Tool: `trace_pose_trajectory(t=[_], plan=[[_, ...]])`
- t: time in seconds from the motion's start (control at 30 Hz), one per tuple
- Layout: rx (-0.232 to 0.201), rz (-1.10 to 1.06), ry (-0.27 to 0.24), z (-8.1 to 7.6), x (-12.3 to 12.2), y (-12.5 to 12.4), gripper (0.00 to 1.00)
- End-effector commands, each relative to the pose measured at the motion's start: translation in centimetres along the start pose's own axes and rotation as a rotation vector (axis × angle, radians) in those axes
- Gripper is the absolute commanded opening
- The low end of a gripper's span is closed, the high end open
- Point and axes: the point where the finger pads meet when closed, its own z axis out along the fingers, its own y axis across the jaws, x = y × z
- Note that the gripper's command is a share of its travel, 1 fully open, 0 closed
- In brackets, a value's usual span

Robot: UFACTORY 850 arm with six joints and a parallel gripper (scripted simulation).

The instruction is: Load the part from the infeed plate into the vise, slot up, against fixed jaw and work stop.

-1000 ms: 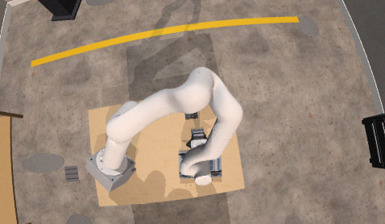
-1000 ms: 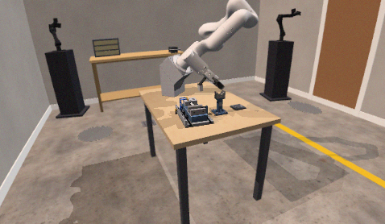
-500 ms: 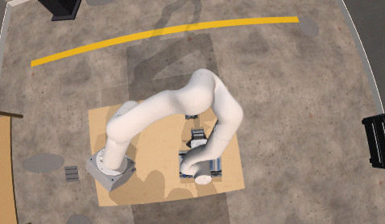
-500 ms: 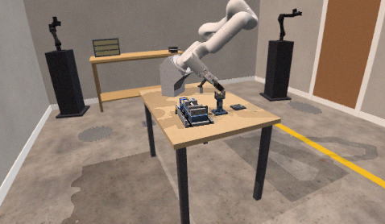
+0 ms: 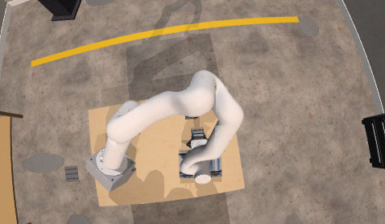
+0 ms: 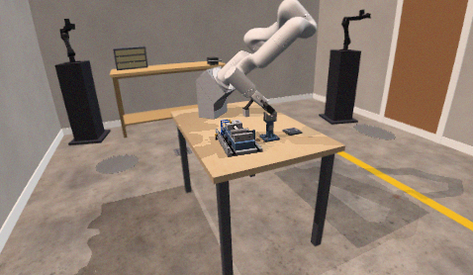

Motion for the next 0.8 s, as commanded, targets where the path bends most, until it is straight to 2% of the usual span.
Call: trace_pose_trajectory(t=[0.0, 0.77], plan=[[0.0, -0.001, 0.0, 0.17, 0.18, -0.03, 0.0], [0.0, -0.001, 0.0, 0.81, 0.82, -0.03, 0.0]])
